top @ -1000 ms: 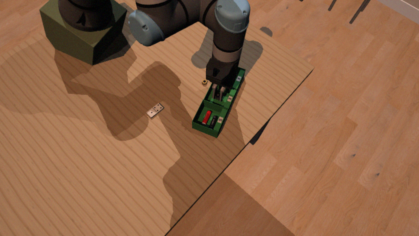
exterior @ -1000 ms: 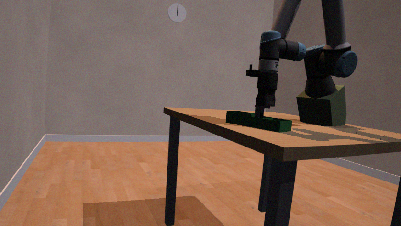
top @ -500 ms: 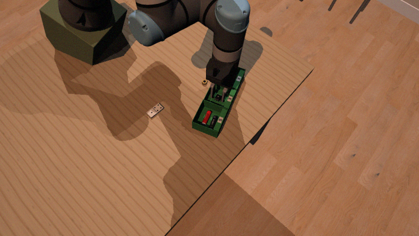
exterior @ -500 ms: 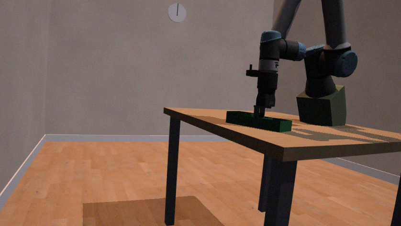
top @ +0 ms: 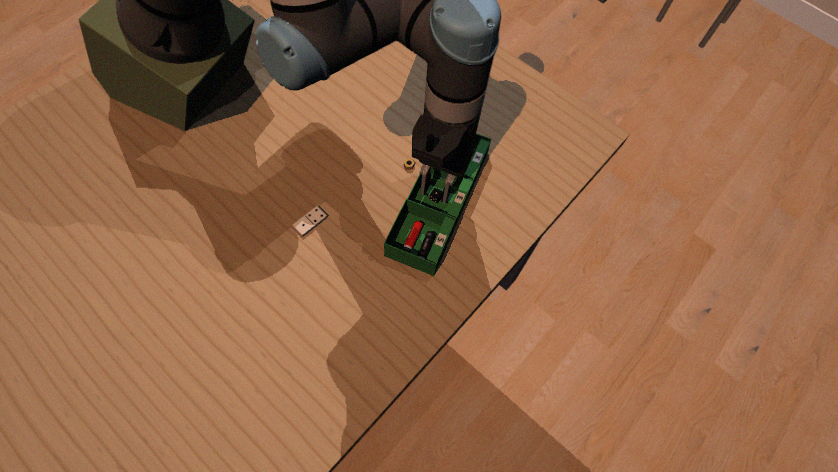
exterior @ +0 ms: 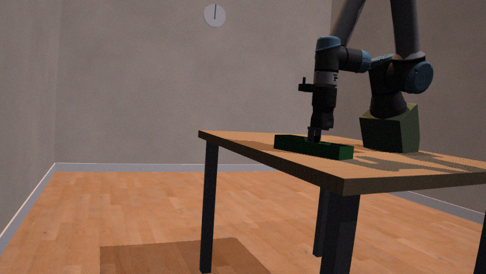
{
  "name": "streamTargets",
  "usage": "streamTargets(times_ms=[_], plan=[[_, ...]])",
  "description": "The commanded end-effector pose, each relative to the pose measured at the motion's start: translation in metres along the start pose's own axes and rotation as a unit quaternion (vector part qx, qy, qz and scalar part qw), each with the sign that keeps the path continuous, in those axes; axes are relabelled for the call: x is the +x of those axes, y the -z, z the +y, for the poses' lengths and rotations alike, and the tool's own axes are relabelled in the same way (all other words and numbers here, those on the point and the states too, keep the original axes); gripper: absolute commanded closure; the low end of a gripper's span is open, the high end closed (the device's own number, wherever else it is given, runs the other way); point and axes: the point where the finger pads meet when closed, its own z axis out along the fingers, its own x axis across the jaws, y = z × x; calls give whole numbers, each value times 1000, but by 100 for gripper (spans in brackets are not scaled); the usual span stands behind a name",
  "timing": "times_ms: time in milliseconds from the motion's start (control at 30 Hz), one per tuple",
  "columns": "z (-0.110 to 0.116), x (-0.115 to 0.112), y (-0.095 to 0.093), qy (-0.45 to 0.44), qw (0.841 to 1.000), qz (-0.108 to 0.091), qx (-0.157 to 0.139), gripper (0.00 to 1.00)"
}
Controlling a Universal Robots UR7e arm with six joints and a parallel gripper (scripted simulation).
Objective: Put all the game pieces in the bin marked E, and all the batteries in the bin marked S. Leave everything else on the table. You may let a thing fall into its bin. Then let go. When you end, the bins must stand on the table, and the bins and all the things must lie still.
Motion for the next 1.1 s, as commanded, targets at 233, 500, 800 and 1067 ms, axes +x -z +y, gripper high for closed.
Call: streamTargets(times_ms=[233, 500, 800, 1067], plan=[[0, -1, 13, 0, 1000, -1, 0, 36], [0, -1, 24, 0, 1000, -1, 0, 36], [0, -1, 48, 0, 1000, -1, 0, 36], [-5, 6, 48, -25, 1000, -1, 0, 21]])
